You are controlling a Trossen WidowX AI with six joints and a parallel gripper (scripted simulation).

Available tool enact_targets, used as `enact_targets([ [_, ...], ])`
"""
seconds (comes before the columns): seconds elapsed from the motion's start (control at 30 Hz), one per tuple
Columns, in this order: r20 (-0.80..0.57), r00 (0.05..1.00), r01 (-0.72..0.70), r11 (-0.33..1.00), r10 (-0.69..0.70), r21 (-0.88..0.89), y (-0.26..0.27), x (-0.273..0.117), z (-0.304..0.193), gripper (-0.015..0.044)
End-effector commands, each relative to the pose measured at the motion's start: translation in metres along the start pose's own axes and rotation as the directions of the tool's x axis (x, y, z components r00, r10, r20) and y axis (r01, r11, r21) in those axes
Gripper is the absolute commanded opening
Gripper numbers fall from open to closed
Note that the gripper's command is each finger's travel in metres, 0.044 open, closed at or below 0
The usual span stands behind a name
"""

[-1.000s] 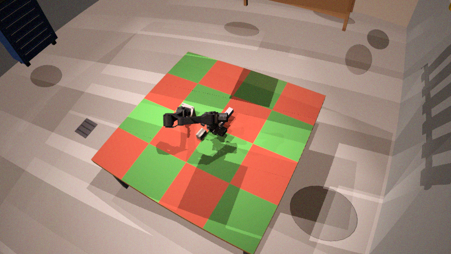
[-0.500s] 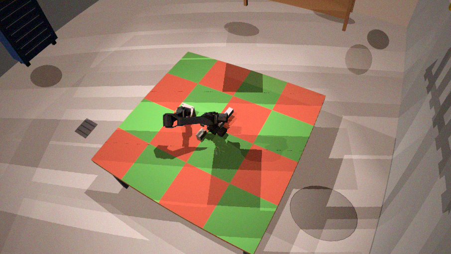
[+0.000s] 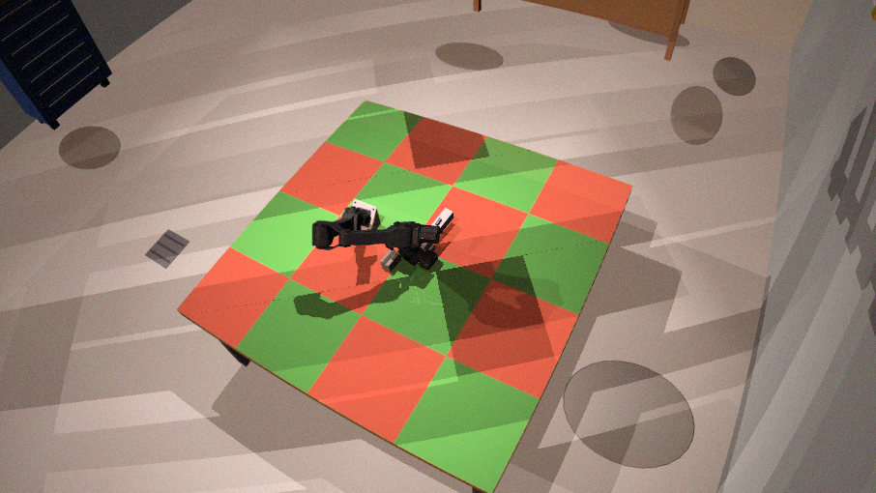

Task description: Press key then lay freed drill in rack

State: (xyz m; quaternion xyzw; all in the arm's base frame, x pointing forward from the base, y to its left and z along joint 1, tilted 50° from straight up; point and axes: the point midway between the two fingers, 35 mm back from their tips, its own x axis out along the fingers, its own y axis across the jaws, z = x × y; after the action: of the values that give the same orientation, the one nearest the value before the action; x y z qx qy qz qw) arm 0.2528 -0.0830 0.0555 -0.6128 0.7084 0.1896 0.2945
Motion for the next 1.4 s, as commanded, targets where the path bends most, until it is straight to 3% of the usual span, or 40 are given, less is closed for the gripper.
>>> enact_targets([
  [0.0,0.001,1.0,0.009,1.0,-0.009,0.0,-0.001,-0.002,-0.006,0.0],
  [0.4,0.0,1.0,0.009,1.0,-0.009,0.0,-0.001,-0.002,-0.023,0.0],
  [0.97,0.0,1.0,0.009,1.0,-0.009,0.0,-0.001,0.0,-0.014,0.044],
  [1.37,0.0,1.0,0.009,1.0,-0.009,0.0,-0.001,0.001,-0.009,0.044],
])
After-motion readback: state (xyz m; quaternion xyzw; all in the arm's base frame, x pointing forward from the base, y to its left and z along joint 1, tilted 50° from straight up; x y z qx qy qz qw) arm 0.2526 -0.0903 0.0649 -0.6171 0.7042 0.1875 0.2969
